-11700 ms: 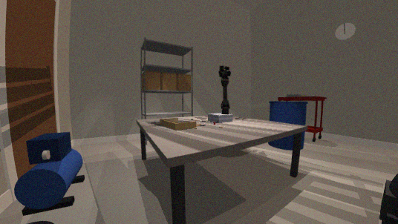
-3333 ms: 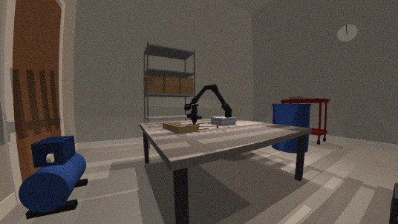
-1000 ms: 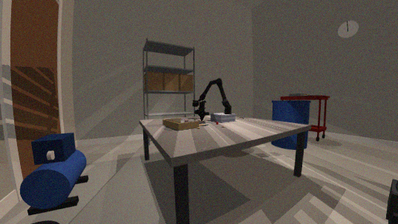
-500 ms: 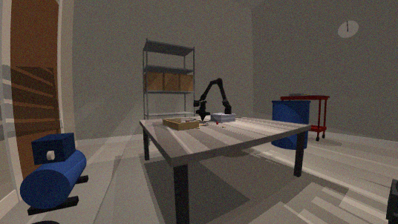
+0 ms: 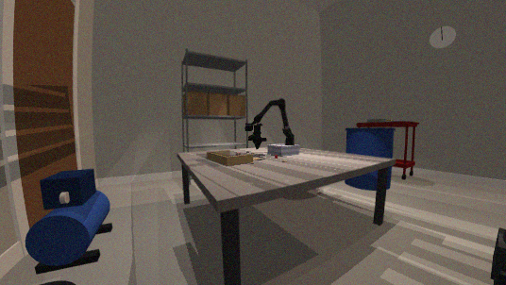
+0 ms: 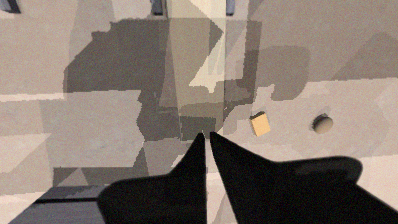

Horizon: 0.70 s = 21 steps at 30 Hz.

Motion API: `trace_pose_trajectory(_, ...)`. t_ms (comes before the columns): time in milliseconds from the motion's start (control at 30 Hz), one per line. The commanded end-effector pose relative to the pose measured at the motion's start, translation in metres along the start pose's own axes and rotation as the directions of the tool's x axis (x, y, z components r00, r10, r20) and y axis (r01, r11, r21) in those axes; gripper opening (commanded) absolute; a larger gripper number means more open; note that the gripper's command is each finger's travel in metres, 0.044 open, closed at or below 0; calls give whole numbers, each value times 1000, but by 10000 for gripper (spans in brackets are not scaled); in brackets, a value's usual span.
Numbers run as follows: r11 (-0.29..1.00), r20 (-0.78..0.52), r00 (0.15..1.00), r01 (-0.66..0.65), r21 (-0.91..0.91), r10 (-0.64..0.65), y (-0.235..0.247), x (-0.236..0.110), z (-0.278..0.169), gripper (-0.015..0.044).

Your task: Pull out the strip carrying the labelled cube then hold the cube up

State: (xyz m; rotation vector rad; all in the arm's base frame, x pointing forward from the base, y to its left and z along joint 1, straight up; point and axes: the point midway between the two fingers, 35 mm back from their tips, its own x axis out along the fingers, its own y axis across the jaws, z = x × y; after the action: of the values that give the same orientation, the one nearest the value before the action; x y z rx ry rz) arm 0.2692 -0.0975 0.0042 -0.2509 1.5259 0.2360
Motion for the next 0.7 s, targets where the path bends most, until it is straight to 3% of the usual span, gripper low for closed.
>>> trace_pose_trajectory(0, 1000, -3, 1000, -1, -4, 1, 0, -2, 14, 105)
trace_pose_trajectory(433, 1000, 1, 1000, -1, -5, 1, 0, -7, 66, 440)
trace_pose_trajectory(667, 1000, 4, 1000, -1, -5, 1, 0, -10, 93, 440)
